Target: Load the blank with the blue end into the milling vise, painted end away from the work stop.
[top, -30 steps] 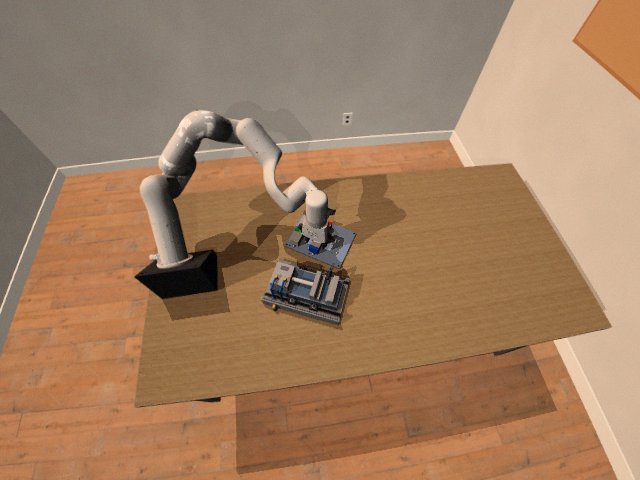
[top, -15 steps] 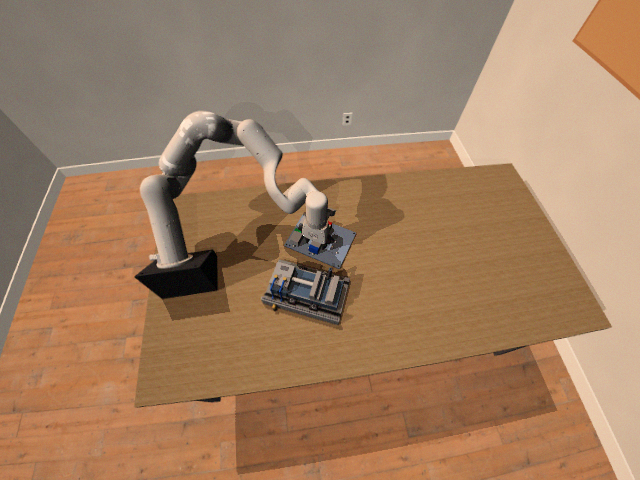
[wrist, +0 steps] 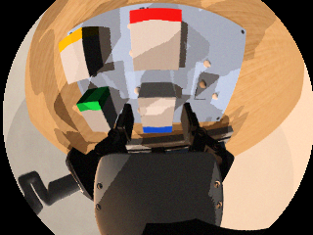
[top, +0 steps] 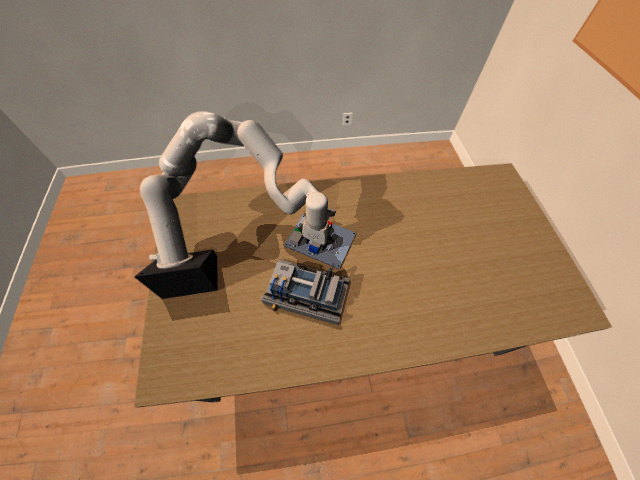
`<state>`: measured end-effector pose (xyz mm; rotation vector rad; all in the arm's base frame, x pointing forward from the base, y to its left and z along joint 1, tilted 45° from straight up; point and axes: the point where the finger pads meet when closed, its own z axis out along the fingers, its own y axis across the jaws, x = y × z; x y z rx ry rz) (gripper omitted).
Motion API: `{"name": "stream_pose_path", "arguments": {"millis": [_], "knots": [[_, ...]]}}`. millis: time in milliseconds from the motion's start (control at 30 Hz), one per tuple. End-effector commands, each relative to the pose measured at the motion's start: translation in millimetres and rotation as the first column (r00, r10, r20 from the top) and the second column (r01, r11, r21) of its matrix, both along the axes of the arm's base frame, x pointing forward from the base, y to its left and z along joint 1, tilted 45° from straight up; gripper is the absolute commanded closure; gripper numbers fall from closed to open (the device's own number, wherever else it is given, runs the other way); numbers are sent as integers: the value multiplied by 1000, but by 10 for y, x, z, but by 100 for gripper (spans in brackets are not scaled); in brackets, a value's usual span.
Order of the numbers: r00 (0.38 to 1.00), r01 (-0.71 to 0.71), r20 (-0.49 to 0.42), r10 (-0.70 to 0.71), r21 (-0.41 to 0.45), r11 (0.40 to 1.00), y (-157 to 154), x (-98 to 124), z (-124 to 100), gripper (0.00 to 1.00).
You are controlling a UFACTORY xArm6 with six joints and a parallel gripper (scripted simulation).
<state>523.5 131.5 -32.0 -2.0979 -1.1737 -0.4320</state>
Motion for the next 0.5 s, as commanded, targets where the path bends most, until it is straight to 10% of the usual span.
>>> {"name": "stream_pose_path", "arguments": {"millis": [0,467], "knots": [[1000,2,4,-2,0,1000,-5,15,8,26],[1000,2,4,-2,0,1000,-16,16,18,26]]}}
